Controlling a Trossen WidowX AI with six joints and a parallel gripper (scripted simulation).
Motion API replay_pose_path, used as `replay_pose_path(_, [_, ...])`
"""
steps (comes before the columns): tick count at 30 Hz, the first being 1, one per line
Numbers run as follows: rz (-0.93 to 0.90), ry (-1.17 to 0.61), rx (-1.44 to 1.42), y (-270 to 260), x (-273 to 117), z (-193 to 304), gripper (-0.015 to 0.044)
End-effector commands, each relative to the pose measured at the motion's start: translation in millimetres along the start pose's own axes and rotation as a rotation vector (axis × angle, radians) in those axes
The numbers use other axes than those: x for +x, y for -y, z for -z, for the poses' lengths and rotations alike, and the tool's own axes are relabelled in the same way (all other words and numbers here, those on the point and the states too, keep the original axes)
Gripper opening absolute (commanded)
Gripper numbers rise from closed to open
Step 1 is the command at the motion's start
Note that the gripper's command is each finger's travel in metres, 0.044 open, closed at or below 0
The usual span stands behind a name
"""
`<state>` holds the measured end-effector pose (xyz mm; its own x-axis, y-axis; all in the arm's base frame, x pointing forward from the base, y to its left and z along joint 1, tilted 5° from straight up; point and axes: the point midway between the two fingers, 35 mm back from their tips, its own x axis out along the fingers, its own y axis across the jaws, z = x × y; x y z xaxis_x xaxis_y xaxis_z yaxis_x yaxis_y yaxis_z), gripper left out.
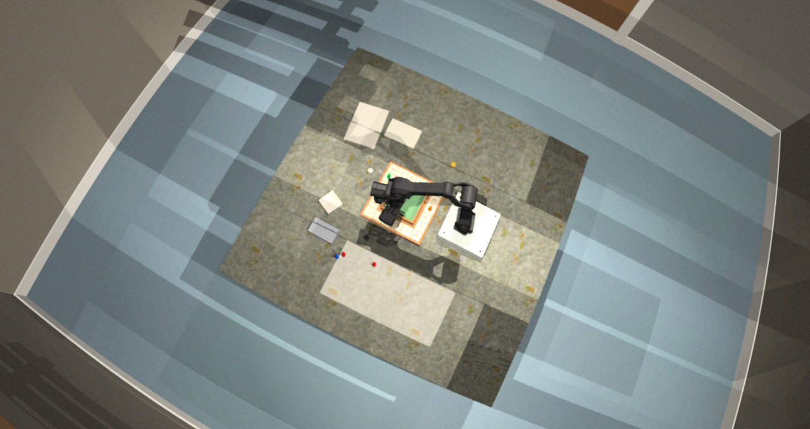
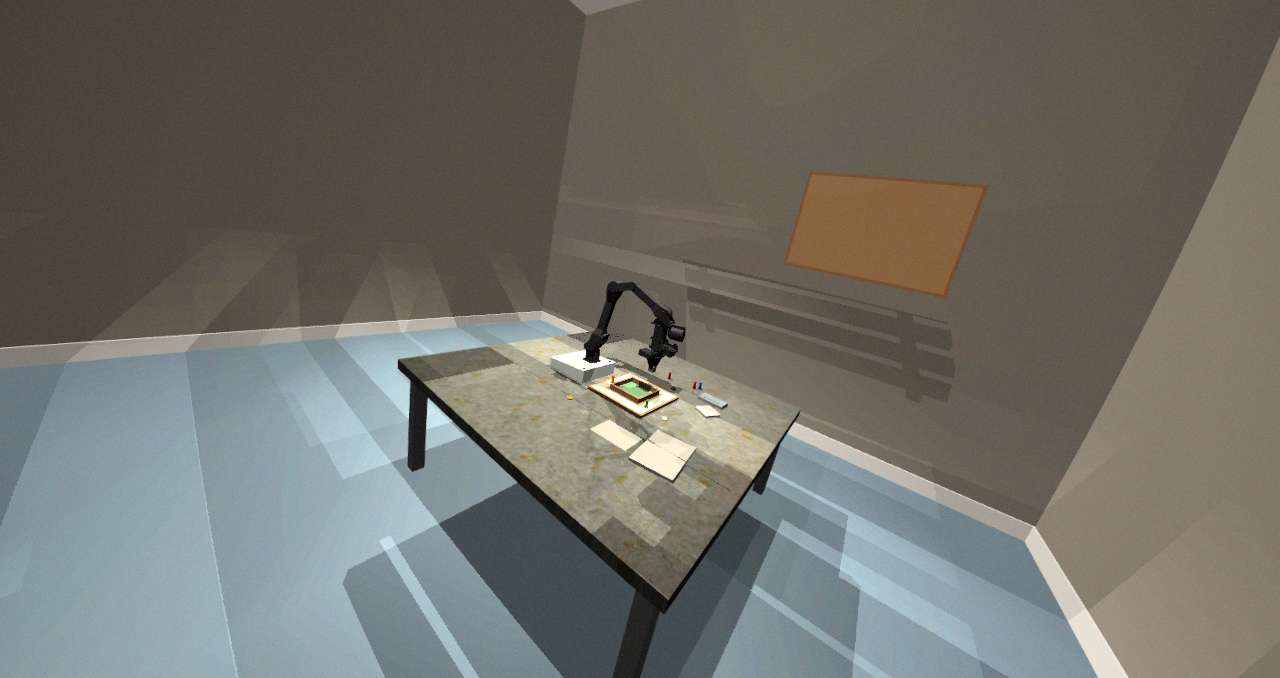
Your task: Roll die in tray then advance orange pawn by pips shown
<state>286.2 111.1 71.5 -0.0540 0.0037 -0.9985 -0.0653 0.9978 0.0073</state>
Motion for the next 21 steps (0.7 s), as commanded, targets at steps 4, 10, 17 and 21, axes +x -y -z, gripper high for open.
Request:
replay_pose_path(4, [0.007, -0.002, -0.016, 37.5, 7.9, 4.0, 0.0000])
replay_pose_path(10, [0.010, -0.005, -0.028, 69.9, 15.2, 9.6, 0.0000])
replay_pose_path(17, [0.011, 0.016, -0.033, 82.7, 19.2, 12.5, 0.0000])
replay_pose_path(21, [0.011, 0.146, -0.035, 82.0, 23.4, 8.9, 0.0000])
